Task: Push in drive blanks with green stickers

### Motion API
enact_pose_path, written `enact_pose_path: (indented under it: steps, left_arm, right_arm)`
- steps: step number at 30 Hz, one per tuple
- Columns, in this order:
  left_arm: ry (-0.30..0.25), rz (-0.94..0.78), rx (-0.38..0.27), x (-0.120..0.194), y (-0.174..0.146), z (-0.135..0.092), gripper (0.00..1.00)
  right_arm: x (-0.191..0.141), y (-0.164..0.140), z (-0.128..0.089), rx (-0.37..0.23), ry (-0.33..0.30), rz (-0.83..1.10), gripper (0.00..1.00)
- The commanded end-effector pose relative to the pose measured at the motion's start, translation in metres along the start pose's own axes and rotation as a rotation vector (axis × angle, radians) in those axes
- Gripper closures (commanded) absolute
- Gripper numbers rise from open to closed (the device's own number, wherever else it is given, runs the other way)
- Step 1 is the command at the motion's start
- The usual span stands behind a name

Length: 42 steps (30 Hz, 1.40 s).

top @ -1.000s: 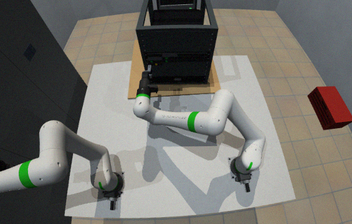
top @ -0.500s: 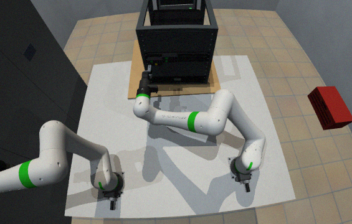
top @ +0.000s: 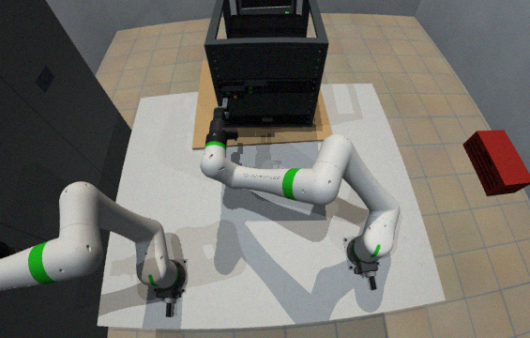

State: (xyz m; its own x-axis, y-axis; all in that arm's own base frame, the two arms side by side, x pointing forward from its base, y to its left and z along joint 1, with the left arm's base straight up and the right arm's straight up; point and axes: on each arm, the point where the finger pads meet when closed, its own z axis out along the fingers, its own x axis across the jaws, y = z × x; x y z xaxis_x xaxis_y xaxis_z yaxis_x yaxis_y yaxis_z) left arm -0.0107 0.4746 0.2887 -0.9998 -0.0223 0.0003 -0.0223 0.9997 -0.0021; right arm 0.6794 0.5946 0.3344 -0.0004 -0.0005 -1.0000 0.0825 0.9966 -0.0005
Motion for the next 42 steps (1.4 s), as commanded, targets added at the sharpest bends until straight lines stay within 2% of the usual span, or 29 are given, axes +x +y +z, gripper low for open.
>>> enact_pose_path:
  steps: [1, 30, 31, 42]
  left_arm:
    - [0.000, 0.000, -0.002, -0.0002, 0.0003, -0.0009, 0.00]
    - [0.000, 0.000, -0.002, -0.0002, 0.0003, -0.0009, 0.00]
    - [0.000, 0.000, -0.002, -0.0002, 0.0003, -0.0009, 0.00]
    - [0.000, 0.000, -0.002, -0.0002, 0.0003, -0.0009, 0.00]
  right_arm:
    - [-0.0021, -0.0001, -0.0001, 0.000, -0.002, 0.002, 0.00]
    - [-0.0021, -0.0001, -0.0001, 0.000, -0.002, 0.002, 0.00]
    - [-0.0021, -0.0001, -0.0001, 0.000, -0.002, 0.002, 1.00]
    - [-0.0021, -0.0001, -0.0001, 0.000, -0.002, 0.002, 1.00]
